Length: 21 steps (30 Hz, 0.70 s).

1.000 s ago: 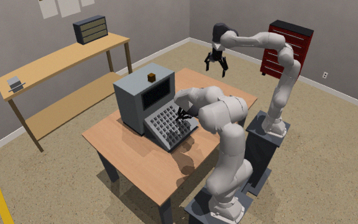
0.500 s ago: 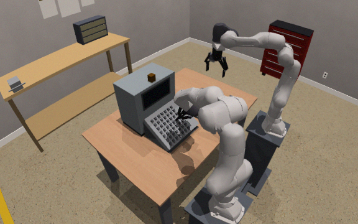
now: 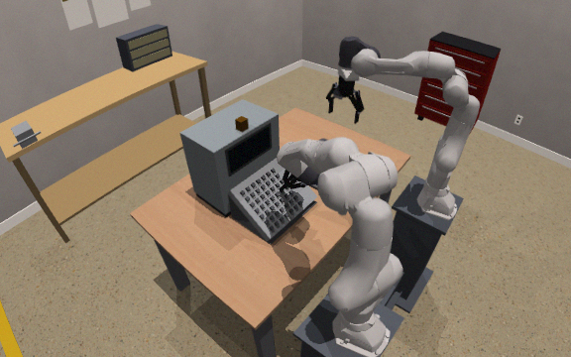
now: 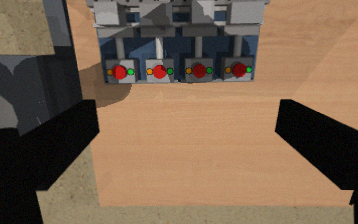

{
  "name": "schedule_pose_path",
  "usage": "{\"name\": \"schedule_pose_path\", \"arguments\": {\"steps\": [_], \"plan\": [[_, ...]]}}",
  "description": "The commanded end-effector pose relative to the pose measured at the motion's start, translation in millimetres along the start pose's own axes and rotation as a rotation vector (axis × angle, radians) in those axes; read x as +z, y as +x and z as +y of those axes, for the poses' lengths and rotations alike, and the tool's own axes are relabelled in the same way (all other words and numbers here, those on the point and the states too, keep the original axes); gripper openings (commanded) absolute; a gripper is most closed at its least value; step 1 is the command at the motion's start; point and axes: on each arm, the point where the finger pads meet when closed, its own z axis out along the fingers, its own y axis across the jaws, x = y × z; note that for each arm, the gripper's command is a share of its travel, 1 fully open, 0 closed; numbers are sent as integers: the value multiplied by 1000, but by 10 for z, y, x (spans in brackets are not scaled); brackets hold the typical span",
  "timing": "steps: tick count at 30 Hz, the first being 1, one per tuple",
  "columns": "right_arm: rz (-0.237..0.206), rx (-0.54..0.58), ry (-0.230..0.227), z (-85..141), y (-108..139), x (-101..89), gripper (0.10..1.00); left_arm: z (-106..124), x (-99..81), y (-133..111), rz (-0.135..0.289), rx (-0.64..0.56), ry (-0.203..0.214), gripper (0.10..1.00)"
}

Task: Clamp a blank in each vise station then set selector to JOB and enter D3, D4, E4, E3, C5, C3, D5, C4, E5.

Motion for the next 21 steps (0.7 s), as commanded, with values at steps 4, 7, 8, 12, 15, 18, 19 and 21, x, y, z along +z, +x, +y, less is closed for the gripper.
{"name": "schedule_pose_path", "arguments": {"steps": [4, 7, 8, 12, 15, 18, 19, 21], "plan": [[0, 0, 0, 0, 0, -1, 1000, -282, -5, -292, -3, 12, -3, 99], [0, 0, 0, 0, 0, -1, 1000, -290, -5, -300, -3, 12, -3, 99], [0, 0, 0, 0, 0, -1, 1000, -290, -5, -300, -3, 12, -3, 99], [0, 0, 0, 0, 0, -1, 1000, -290, -5, -300, -3, 12, -3, 99], [0, 0, 0, 0, 0, -1, 1000, -290, -5, -300, -3, 12, -3, 99], [0, 0, 0, 0, 0, -1, 1000, -290, -5, -300, -3, 12, -3, 99], [0, 0, 0, 0, 0, -1, 1000, -290, -5, -300, -3, 12, -3, 99], [0, 0, 0, 0, 0, -1, 1000, -290, -5, -300, -3, 12, -3, 99]]}}
